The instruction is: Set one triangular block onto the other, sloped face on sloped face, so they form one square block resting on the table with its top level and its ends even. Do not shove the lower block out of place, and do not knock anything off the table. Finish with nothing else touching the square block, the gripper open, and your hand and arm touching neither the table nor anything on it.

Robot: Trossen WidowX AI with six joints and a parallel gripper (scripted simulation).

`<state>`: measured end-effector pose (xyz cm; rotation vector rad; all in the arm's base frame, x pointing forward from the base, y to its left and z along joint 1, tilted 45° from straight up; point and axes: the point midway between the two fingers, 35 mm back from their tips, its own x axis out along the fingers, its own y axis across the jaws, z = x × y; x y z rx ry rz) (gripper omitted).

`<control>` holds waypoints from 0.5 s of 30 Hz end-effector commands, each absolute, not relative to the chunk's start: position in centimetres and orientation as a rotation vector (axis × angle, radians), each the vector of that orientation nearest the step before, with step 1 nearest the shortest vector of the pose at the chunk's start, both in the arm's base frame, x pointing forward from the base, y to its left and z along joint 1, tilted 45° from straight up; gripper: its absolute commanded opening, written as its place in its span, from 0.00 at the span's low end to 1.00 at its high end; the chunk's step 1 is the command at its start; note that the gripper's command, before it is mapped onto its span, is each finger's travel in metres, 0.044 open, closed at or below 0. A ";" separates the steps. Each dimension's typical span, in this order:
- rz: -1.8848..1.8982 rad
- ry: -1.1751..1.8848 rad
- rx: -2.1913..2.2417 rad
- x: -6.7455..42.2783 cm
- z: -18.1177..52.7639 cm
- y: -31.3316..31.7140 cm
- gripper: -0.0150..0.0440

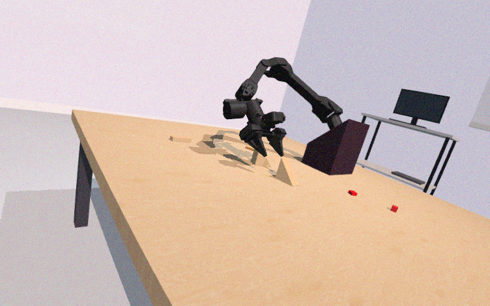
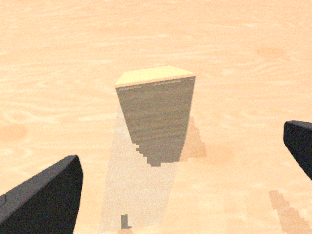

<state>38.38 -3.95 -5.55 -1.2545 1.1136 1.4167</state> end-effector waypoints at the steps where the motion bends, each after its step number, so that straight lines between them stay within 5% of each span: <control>1: 1.432 1.120 -1.239 37.9 -6.6 -3.8 1.00; 15: 1.432 1.120 -1.239 37.7 -8.9 -3.6 1.00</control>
